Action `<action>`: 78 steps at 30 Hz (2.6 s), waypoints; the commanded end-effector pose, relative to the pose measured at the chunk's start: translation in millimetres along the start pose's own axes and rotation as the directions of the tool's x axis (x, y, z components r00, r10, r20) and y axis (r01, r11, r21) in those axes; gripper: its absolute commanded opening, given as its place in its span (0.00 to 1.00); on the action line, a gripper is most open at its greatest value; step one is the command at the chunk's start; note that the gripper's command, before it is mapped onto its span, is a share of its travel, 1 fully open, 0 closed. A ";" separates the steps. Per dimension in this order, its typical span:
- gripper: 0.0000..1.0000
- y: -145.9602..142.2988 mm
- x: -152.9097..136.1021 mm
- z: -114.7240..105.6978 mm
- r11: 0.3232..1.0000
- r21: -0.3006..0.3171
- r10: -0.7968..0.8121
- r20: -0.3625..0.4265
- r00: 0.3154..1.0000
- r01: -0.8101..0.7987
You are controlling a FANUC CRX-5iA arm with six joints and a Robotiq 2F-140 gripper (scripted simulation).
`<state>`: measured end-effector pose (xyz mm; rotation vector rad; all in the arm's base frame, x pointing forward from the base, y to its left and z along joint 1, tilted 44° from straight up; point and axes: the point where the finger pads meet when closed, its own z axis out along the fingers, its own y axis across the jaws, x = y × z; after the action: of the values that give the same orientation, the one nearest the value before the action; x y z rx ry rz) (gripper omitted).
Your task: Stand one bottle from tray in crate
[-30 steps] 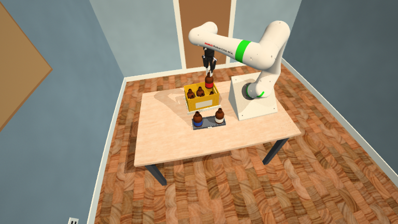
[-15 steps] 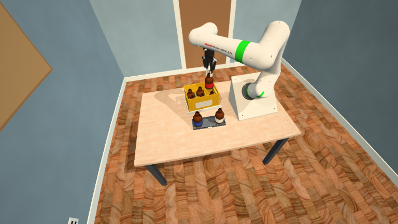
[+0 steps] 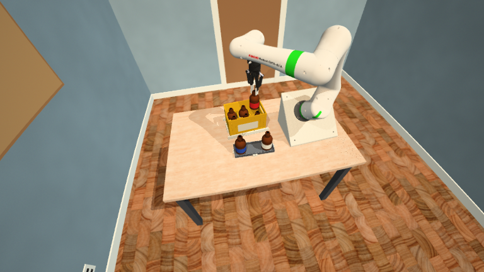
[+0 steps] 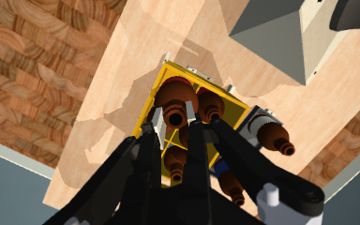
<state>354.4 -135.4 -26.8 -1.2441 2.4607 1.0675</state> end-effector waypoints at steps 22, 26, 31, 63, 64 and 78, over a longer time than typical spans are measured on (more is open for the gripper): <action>0.00 -0.2 0.1 19.7 1.000 0.001 0.000 0.000 1.000 0.000; 0.00 -0.2 0.1 20.2 1.000 0.001 0.000 0.000 1.000 0.000; 0.00 -0.2 0.1 20.3 1.000 0.001 0.000 0.000 1.000 0.000; 0.00 -0.2 0.1 20.3 1.000 0.001 0.000 0.000 1.000 0.000; 0.00 -0.2 0.1 20.3 1.000 0.001 0.000 0.000 1.000 0.000; 0.00 -0.2 0.1 23.1 1.000 0.001 0.000 0.000 1.000 0.000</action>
<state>351.2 -120.6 -42.8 -1.2441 2.4607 1.0674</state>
